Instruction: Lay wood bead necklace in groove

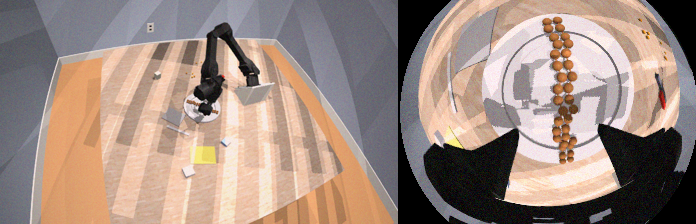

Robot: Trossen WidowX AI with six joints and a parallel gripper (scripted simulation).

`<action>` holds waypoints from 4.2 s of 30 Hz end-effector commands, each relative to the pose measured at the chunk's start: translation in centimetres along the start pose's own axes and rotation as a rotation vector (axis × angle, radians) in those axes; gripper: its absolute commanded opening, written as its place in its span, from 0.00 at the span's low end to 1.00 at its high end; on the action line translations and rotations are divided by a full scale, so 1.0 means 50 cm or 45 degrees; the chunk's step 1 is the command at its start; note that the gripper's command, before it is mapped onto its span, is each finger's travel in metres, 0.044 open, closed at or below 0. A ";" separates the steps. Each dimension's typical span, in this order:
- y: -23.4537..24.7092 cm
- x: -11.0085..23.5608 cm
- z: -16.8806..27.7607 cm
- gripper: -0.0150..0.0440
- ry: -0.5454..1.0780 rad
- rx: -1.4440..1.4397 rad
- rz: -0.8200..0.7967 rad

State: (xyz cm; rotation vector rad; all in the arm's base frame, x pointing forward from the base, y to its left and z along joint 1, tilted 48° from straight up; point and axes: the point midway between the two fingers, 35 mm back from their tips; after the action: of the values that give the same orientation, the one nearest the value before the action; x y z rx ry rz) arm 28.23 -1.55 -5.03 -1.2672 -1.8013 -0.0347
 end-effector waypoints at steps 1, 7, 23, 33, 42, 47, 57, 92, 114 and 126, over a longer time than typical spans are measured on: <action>0.001 0.001 -0.001 1.00 0.001 -0.006 -0.001; 0.001 0.001 -0.001 1.00 0.001 -0.006 -0.001; -0.015 0.057 -0.024 0.59 0.002 -0.429 -0.001; -0.010 0.043 -0.028 0.59 0.003 -0.439 -0.015; -0.012 0.015 -0.026 0.59 0.002 -0.434 -0.009; -0.014 -0.001 -0.025 0.59 0.001 -0.431 -0.004; -0.016 -0.015 -0.024 0.59 0.001 -0.429 0.000; -0.013 -0.011 -0.027 0.25 0.003 -0.440 -0.008; -0.016 0.039 -0.024 0.25 0.002 -0.429 -0.001; -0.066 0.040 -0.061 0.25 0.003 -0.428 -0.001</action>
State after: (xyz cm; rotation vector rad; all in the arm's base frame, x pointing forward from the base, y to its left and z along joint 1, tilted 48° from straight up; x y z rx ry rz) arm 28.10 -2.28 -1.13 -1.4940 -1.8506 -0.3637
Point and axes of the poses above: the point midway between the two fingers, 35 mm back from their tips, its own x axis back along the fingers, its own y axis across the jaws, z = x × y, and after that the axes turned 5 degrees about -x, right-handed
